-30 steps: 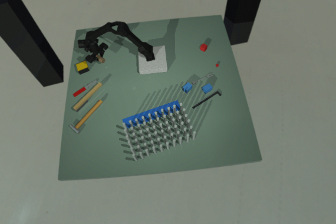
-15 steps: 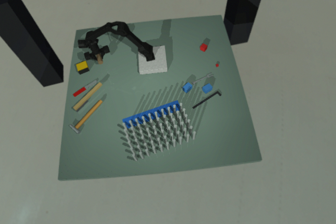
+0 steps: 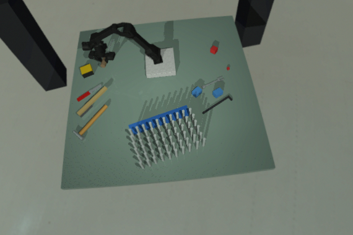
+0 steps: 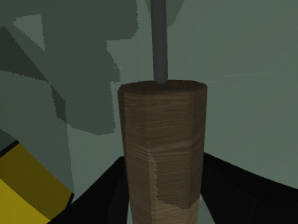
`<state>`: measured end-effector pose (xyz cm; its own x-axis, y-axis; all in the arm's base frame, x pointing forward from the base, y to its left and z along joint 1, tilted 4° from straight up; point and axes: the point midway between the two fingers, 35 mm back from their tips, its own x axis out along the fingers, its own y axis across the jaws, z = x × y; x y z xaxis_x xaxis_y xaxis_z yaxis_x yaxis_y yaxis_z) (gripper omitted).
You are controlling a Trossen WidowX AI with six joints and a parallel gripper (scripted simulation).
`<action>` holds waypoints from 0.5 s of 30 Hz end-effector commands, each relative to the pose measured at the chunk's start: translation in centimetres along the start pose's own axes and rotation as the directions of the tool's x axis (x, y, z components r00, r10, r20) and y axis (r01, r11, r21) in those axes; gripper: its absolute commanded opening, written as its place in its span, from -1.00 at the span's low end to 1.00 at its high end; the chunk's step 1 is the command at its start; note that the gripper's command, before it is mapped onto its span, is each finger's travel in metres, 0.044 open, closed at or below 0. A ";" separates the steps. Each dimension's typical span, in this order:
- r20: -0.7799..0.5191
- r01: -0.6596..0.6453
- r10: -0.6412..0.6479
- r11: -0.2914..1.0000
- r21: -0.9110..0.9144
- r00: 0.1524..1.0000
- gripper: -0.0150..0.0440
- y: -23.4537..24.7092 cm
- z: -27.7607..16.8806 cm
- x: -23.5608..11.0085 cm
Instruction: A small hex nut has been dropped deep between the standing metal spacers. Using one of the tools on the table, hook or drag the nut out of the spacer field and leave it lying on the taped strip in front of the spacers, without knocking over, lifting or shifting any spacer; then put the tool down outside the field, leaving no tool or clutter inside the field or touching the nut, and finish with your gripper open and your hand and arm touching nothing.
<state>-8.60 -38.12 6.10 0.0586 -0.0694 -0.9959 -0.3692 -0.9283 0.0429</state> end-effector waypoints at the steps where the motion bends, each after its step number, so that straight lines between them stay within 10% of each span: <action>1: 0.002 -0.002 0.001 0.992 0.126 1.000 -0.49 0.0 0.0 0.0; 15: 0.002 -0.002 0.001 0.865 0.502 1.000 -0.49 0.0 0.0 0.1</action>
<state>-8.60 -38.13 6.03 0.0585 -0.0694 -0.9959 -0.7580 -0.6523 0.0009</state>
